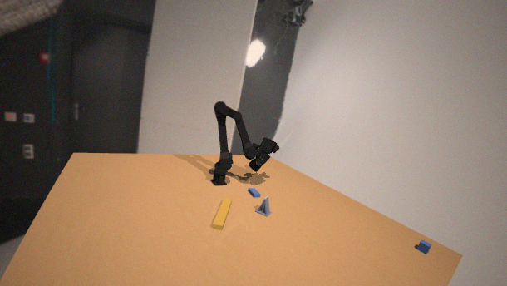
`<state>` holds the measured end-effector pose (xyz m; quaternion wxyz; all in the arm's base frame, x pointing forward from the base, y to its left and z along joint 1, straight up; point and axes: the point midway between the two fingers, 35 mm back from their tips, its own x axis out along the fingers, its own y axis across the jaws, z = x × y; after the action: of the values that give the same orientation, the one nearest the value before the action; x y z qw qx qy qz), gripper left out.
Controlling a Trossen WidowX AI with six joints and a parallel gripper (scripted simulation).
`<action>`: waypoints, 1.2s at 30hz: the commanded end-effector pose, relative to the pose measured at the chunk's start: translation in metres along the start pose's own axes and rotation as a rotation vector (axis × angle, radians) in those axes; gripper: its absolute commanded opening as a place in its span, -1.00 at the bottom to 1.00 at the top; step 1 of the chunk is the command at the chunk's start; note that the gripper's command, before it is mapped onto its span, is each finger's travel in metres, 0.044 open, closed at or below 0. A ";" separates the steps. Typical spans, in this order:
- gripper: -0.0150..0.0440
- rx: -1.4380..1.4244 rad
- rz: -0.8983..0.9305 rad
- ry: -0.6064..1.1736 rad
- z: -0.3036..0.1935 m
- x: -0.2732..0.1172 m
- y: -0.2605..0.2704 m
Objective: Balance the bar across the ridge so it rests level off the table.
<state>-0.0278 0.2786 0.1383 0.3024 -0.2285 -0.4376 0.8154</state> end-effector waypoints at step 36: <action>0.58 0.970 -0.430 0.759 -0.158 -0.158 -0.048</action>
<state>0.1802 0.2870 0.1179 0.6365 -0.2538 0.0381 0.7273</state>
